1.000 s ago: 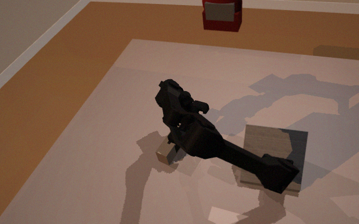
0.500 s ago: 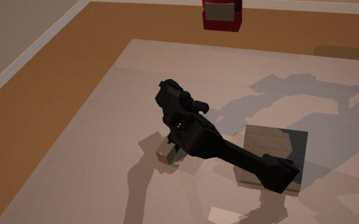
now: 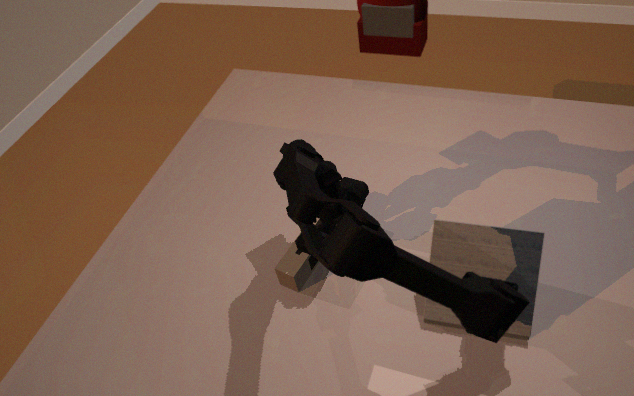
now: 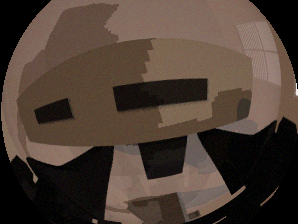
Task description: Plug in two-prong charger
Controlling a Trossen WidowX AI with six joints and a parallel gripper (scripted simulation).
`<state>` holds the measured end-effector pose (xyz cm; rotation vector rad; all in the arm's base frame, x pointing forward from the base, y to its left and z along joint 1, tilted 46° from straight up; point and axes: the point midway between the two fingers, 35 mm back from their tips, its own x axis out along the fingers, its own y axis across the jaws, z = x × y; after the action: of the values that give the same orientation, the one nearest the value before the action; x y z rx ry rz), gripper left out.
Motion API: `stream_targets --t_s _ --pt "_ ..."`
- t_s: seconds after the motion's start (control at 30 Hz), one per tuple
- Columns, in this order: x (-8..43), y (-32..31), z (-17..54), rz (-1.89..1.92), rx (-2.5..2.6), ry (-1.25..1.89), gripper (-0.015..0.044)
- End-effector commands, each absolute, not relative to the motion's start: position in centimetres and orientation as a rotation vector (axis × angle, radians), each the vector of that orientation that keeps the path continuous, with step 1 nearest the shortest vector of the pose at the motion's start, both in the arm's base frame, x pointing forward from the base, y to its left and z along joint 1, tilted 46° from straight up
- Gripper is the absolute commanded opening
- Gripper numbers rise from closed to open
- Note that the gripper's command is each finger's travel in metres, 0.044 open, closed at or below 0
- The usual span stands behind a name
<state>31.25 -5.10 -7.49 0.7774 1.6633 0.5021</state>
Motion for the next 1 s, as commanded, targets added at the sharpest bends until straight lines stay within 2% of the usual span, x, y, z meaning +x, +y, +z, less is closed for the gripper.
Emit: stream_targets --t_s 0.0,0.97 --pt "31.23 -5.1 -7.48 0.502 0.776 1.661 0.044" --pt "30.45 -5.0 -7.36 0.501 0.77 1.646 0.044"
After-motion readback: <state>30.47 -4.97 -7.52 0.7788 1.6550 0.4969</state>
